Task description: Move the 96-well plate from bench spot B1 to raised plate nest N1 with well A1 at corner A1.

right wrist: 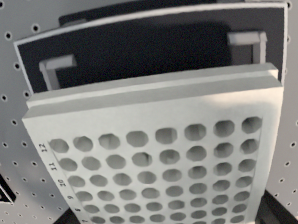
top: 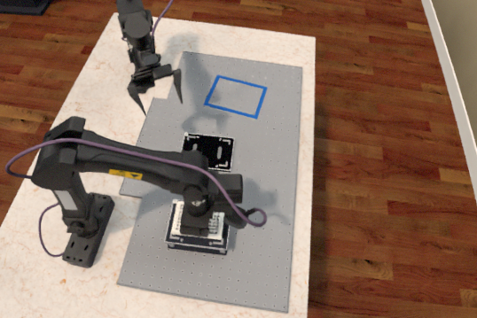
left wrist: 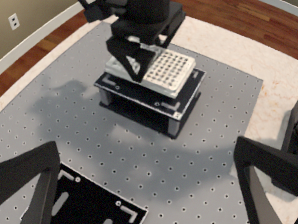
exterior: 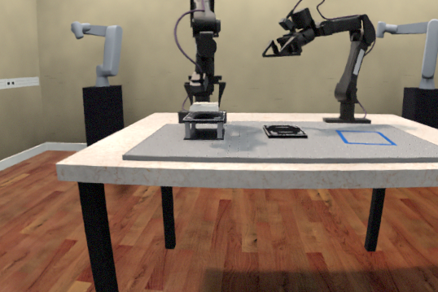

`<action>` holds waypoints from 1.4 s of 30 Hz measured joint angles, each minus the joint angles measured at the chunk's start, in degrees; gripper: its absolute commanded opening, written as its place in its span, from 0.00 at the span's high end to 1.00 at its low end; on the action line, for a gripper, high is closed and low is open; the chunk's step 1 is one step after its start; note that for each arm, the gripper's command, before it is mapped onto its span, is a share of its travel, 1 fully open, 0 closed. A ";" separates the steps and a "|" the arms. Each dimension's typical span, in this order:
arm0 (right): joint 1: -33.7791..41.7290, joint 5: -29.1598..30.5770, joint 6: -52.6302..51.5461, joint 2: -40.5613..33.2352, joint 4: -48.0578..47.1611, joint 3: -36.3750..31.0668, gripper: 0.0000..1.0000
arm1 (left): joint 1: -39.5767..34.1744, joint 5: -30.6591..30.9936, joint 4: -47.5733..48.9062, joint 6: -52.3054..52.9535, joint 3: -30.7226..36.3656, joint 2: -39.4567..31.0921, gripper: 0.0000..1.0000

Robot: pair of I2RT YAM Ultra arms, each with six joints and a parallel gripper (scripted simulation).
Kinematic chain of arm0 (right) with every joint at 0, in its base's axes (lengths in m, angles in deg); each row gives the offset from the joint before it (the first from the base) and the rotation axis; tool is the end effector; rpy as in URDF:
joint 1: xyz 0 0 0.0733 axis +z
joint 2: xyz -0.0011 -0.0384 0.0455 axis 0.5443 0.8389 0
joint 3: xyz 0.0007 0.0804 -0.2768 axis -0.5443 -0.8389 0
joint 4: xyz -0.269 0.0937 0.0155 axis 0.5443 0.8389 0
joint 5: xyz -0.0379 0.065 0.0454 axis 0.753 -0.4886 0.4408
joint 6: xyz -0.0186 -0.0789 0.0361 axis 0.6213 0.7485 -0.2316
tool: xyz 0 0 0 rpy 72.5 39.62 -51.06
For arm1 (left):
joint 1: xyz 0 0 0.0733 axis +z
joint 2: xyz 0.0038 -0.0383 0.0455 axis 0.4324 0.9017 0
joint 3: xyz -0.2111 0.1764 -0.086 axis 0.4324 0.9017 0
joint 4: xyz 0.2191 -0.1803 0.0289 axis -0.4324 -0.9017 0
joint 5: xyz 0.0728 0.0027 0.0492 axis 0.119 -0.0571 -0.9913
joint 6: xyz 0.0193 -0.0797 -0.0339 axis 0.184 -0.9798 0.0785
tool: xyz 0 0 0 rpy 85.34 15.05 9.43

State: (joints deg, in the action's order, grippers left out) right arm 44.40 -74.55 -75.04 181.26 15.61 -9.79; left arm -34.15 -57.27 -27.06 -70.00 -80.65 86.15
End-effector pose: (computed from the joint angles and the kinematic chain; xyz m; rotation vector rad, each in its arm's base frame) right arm 0.3296 0.0670 0.1770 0.1173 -3.1320 0.0155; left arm 0.1707 -0.2807 0.3182 0.9695 1.8172 -0.6075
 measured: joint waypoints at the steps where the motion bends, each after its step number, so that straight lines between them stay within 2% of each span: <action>1: -0.07 -0.02 -0.02 -0.02 -0.35 -0.04 0.20 | 0.00 0.00 0.00 0.00 0.00 0.00 0.00; 28: -0.35 -0.02 -0.11 0.26 -1.55 -0.92 0.20 | 0.00 0.00 0.00 0.00 0.00 0.00 0.00; 42: -0.20 -0.11 -0.13 1.38 -4.85 -3.61 0.20 | 0.00 0.00 0.00 0.00 0.00 0.00 0.00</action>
State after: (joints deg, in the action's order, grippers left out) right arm 44.20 -74.66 -75.17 182.64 10.76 -13.39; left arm -34.15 -57.27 -27.06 -70.00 -80.65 86.15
